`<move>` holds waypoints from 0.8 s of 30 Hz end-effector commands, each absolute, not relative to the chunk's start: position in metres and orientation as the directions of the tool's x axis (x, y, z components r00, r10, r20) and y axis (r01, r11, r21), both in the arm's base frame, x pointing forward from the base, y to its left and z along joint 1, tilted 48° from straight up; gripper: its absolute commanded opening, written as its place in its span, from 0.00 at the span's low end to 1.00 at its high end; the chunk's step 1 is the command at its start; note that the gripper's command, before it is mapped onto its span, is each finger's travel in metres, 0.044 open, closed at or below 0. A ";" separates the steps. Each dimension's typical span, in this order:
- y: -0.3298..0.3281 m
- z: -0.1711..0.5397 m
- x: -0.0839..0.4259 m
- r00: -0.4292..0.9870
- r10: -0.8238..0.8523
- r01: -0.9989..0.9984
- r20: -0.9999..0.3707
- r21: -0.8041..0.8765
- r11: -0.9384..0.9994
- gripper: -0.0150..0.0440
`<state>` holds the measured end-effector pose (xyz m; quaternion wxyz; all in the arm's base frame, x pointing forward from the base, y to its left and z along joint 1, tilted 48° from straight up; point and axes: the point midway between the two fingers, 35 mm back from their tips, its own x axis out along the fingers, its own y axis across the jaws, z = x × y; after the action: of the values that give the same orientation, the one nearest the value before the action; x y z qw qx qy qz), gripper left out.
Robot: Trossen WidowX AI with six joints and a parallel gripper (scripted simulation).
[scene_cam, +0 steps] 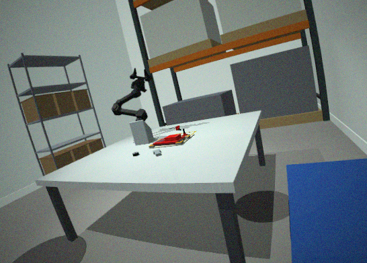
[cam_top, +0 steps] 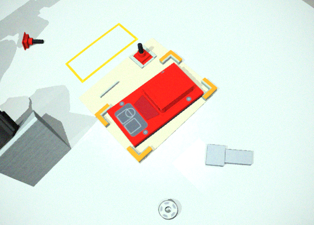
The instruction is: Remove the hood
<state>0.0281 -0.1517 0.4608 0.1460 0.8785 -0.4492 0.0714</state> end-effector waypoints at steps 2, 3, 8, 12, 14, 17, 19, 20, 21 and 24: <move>-0.148 0.464 0.033 0.589 -0.763 -0.808 0.267 0.232 -0.542 1.00; -0.143 0.468 0.039 0.593 -0.756 -0.803 0.279 0.281 -0.526 1.00; -0.114 0.486 0.079 0.631 -0.701 -0.733 0.332 0.552 -0.398 1.00; -0.092 0.493 0.115 0.674 -0.651 -0.632 0.348 0.729 -0.264 1.00; -0.082 0.493 0.134 0.699 -0.626 -0.568 0.346 0.801 -0.190 1.00; -0.068 0.490 0.163 0.738 -0.588 -0.458 0.332 0.886 -0.075 1.00; -0.060 0.486 0.183 0.765 -0.563 -0.378 0.313 0.926 0.002 1.00; -0.056 0.484 0.194 0.778 -0.550 -0.336 0.302 0.941 0.040 1.00; -0.052 0.481 0.203 0.792 -0.537 -0.296 0.290 0.952 0.078 1.00; -0.042 0.470 0.231 0.832 -0.497 -0.173 0.247 0.966 0.190 1.00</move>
<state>0.1977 -0.0535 0.4819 0.6588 0.6782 -0.3142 -0.0857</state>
